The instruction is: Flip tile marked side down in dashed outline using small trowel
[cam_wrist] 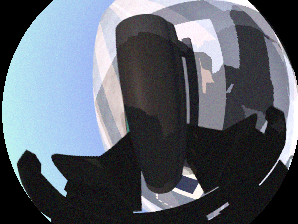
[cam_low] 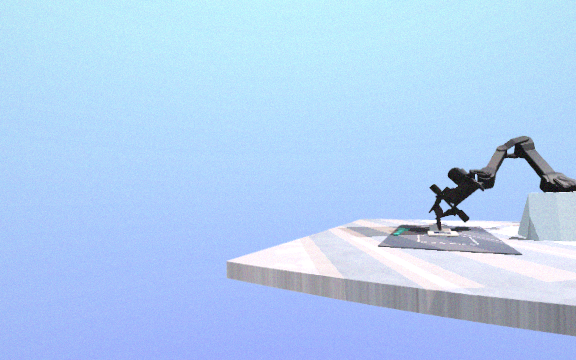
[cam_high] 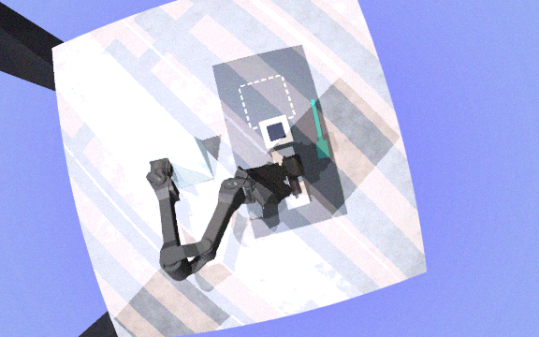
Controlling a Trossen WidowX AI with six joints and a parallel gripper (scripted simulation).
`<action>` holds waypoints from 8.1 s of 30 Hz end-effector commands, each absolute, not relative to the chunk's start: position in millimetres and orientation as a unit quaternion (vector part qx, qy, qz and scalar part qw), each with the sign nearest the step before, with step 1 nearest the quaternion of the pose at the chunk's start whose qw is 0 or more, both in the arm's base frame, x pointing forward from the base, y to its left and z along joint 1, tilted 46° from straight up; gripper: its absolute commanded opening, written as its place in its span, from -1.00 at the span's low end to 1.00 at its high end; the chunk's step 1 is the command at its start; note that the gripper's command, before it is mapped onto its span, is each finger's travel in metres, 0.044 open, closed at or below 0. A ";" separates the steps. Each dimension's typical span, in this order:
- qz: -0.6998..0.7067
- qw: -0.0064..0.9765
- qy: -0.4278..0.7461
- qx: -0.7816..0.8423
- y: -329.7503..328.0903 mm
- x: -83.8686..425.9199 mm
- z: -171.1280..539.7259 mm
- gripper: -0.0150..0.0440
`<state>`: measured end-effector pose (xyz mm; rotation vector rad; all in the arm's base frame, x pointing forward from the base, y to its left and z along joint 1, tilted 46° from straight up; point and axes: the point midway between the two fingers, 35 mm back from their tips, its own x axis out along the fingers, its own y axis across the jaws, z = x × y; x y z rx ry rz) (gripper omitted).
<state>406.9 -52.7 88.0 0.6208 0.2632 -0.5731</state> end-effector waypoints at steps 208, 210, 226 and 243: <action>-0.318 0.860 0.025 0.399 -66.2 323.9 145.6 -0.49; -0.321 0.858 0.015 0.401 -73.1 317.1 148.1 -0.49; -0.329 0.853 -0.009 0.405 -95.9 303.4 144.1 -0.49; -0.329 0.854 -0.009 0.404 -113.8 304.2 126.9 -0.49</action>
